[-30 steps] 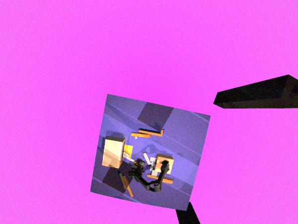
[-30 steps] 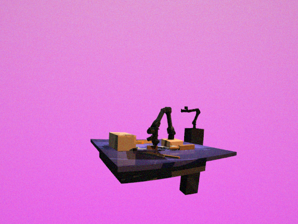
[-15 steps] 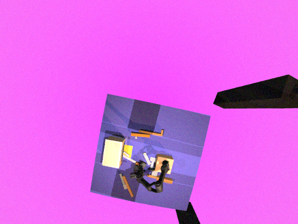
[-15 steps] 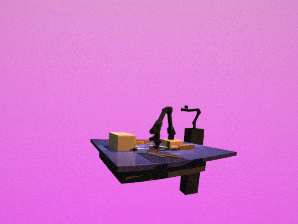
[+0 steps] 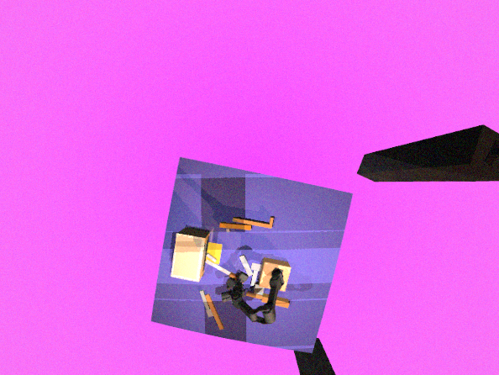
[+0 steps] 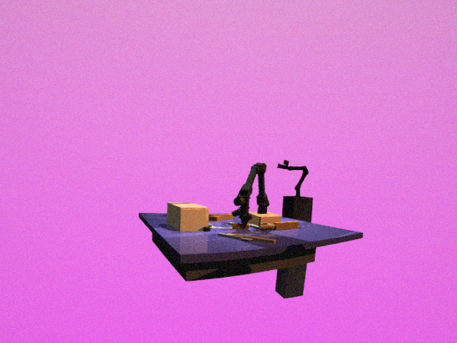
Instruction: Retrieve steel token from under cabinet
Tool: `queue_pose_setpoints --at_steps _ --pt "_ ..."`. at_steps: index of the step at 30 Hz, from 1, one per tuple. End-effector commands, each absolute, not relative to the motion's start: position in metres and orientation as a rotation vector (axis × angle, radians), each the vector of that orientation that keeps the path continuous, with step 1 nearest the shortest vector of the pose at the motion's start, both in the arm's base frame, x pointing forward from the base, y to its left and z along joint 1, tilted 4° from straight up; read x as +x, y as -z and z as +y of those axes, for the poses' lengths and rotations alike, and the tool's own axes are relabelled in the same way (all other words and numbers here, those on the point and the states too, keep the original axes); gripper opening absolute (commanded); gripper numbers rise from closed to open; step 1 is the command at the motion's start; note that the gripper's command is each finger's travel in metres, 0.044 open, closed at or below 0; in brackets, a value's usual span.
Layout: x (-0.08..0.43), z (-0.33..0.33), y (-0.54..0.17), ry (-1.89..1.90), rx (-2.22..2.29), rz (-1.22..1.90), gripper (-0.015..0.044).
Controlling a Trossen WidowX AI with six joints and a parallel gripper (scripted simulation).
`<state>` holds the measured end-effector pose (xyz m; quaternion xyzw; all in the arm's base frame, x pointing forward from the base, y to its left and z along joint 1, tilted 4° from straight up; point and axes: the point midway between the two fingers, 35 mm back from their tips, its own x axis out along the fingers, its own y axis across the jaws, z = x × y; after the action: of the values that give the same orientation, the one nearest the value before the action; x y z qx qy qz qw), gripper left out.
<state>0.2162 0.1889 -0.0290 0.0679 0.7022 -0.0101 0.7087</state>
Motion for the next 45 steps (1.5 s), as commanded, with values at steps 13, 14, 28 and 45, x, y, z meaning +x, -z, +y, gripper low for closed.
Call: queue_pose_setpoints --at_steps 13,14,28,45 --pt "0.2025 0.1927 0.0288 0.027 0.155 1.561 0.0" --pt "0.2025 0.1927 0.0288 0.031 0.158 1.561 0.0" --pt "0.2026 0.1927 0.0278 0.117 0.243 1.56 0.0" --pt "0.2044 0.189 0.0267 0.202 0.326 1.555 0.0"
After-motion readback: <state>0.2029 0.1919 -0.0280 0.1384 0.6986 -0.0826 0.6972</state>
